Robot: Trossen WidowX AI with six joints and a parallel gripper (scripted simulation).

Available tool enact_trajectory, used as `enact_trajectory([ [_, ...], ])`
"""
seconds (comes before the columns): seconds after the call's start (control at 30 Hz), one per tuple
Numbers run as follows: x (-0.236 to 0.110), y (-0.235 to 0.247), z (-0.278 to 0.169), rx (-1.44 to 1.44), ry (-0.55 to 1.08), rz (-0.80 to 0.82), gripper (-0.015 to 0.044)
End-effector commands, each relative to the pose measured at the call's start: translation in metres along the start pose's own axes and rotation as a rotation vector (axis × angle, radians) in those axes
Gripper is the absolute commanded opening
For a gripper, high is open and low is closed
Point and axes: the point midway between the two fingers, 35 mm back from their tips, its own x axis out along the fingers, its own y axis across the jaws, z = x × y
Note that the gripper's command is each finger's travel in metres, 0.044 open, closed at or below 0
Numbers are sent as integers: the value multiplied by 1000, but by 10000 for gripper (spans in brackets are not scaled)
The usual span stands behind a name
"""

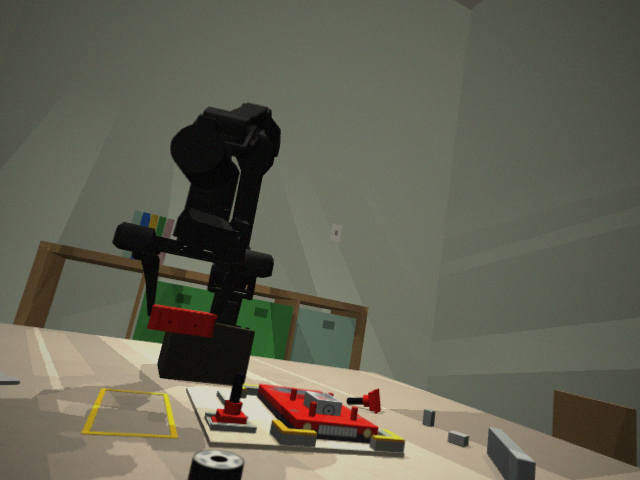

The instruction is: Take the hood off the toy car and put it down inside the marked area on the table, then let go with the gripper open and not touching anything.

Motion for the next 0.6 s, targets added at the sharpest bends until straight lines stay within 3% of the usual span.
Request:
enact_trajectory([
  [0.0,-1,-21,-8,-7,4,-8,0],
  [0.57,8,-28,-10,-9,4,-9,0],
])
